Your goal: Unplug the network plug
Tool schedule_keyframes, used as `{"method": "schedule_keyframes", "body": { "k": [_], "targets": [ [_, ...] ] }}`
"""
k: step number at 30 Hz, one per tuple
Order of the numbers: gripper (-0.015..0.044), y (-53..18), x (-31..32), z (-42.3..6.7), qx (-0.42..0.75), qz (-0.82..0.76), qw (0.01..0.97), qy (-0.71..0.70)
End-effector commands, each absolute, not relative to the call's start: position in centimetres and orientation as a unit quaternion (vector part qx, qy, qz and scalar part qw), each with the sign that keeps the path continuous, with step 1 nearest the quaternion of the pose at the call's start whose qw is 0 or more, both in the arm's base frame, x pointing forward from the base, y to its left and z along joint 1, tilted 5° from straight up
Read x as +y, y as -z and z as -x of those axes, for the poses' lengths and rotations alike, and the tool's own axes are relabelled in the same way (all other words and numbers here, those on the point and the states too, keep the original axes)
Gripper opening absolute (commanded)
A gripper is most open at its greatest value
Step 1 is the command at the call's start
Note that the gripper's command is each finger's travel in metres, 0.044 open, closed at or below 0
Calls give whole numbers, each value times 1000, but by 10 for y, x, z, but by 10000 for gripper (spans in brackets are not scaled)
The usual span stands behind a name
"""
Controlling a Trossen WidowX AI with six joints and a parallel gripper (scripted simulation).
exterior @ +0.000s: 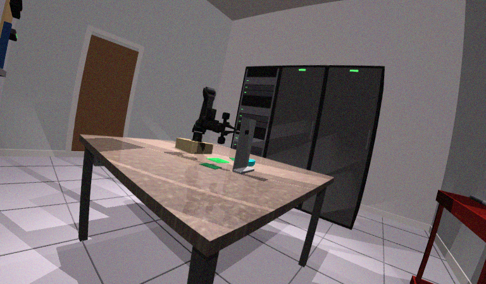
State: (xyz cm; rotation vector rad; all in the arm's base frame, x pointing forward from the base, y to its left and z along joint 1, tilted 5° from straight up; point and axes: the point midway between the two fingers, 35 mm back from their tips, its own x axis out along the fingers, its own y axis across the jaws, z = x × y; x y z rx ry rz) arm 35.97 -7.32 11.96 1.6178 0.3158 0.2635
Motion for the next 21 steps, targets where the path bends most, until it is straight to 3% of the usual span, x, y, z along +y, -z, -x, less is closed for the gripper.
{"method": "schedule_keyframes", "body": {
  "k": [1, 21],
  "targets": [
    [0, -121, -74, -356, 139, -716, 674, -119],
    [0, -122, -77, -340, 140, -716, 674, -119]
  ]
}}
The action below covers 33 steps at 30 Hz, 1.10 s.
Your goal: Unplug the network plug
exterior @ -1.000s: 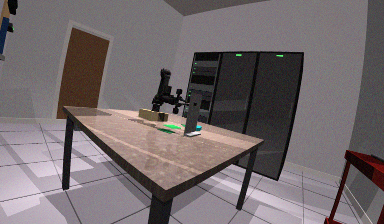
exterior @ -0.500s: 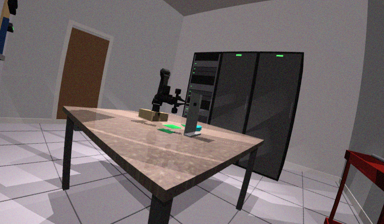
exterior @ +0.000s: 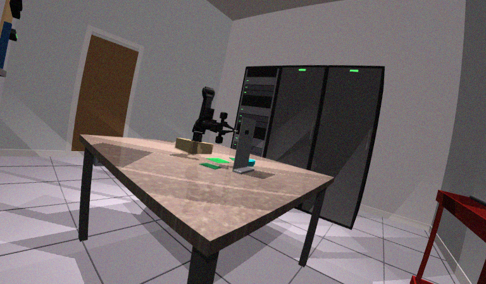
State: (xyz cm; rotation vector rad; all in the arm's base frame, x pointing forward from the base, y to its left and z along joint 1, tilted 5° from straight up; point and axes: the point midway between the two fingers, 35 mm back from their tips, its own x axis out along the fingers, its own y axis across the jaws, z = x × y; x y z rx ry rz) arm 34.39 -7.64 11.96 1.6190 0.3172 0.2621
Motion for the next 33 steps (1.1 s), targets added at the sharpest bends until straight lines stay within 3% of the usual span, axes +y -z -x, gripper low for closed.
{"method": "schedule_keyframes", "body": {
  "k": [1, 33],
  "targets": [
    [0, -120, -76, -344, 141, -719, 671, -116],
    [0, -182, -79, -325, 140, -716, 674, -118]
  ]
}}
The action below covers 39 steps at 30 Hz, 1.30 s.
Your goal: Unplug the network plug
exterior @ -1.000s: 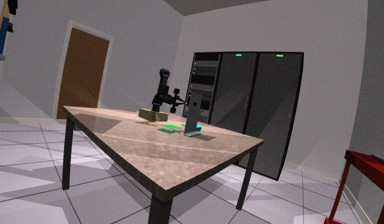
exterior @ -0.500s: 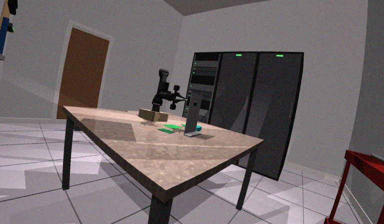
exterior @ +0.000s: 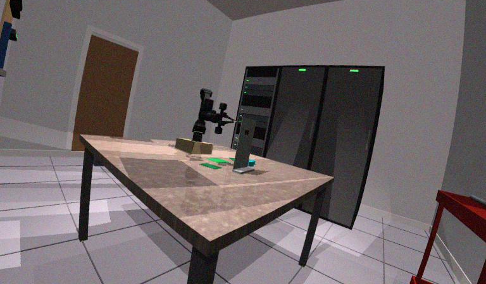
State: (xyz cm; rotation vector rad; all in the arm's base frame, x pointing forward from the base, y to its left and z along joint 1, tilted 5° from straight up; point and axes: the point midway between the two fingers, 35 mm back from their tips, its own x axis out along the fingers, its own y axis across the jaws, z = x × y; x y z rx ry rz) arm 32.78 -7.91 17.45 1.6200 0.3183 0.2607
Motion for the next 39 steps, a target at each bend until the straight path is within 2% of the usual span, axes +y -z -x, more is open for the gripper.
{"method": "schedule_keyframes", "body": {
  "k": [1, 21, 39],
  "targets": [
    [0, -182, -79, -324, 140, -716, 674, -118],
    [0, -126, -43, -324, 200, -763, 614, 34],
    [0, -60, -12, -282, 285, -724, 593, 207]
  ]
}}
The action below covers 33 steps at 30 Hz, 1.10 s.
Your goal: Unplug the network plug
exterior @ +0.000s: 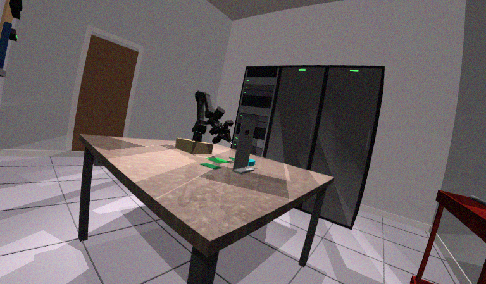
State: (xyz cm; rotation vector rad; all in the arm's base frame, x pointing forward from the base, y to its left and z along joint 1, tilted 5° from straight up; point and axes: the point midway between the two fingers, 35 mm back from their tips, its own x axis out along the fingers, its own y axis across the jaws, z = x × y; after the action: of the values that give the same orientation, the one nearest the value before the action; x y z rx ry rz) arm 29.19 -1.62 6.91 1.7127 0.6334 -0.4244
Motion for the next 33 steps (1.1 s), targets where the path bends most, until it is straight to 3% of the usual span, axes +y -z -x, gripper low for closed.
{"method": "schedule_keyframes", "body": {
  "k": [1, 14, 33],
  "targets": [
    [0, -57, -11, -278, 290, -719, 593, 216],
    [0, -20, -1, -227, 350, -640, 601, 326],
    [0, -7, 0, -229, 351, -639, 601, 328]
  ]
}}
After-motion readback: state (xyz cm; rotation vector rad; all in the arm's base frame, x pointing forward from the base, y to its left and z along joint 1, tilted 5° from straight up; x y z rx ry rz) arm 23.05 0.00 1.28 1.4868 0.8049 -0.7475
